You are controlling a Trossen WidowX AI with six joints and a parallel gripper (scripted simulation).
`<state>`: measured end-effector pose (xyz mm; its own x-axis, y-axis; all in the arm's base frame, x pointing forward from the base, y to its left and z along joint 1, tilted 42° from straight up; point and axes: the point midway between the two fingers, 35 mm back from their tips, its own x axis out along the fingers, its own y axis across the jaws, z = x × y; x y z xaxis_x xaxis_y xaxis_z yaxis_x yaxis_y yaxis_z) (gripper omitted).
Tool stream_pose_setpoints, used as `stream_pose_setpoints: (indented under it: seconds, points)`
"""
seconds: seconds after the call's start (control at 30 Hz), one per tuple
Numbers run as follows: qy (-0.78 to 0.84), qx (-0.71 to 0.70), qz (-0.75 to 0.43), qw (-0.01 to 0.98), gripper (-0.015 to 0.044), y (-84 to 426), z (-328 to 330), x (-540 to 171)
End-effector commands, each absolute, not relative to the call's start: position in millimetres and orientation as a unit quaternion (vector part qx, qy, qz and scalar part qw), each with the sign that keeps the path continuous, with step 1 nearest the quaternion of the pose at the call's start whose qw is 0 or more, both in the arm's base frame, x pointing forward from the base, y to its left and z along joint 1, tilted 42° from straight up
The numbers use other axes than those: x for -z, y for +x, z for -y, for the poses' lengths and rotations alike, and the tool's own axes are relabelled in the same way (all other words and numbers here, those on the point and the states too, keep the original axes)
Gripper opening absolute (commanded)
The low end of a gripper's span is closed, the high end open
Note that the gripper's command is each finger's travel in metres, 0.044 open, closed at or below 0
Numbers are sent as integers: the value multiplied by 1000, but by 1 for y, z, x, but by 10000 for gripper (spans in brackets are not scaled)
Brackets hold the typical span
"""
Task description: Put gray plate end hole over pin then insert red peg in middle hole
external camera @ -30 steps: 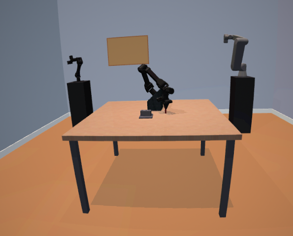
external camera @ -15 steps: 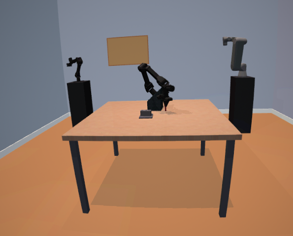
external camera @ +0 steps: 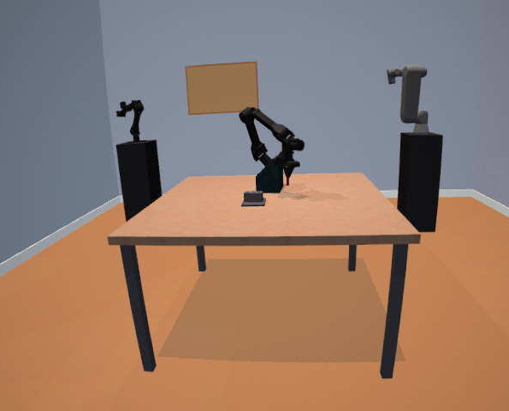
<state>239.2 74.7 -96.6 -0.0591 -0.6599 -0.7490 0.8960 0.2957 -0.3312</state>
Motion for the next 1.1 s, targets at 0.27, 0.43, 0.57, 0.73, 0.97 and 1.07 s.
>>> stream_pose_setpoints:
  seconds: [0.27, 0.43, 0.57, 0.73, 0.97, 1.07]
  points:
    - [136, 576, -444, 673, 0, 253, -69, 86]
    - [138, 574, -446, 673, 0, 262, -63, 79]
    - [139, 573, -447, 673, 0, 270, -57, 74]
    - [143, 574, -445, 672, 0, 279, -49, 67]
    - [150, 579, -440, 669, 0, 288, -36, 57]
    - [151, 580, -440, 669, 0, 293, -31, 53]
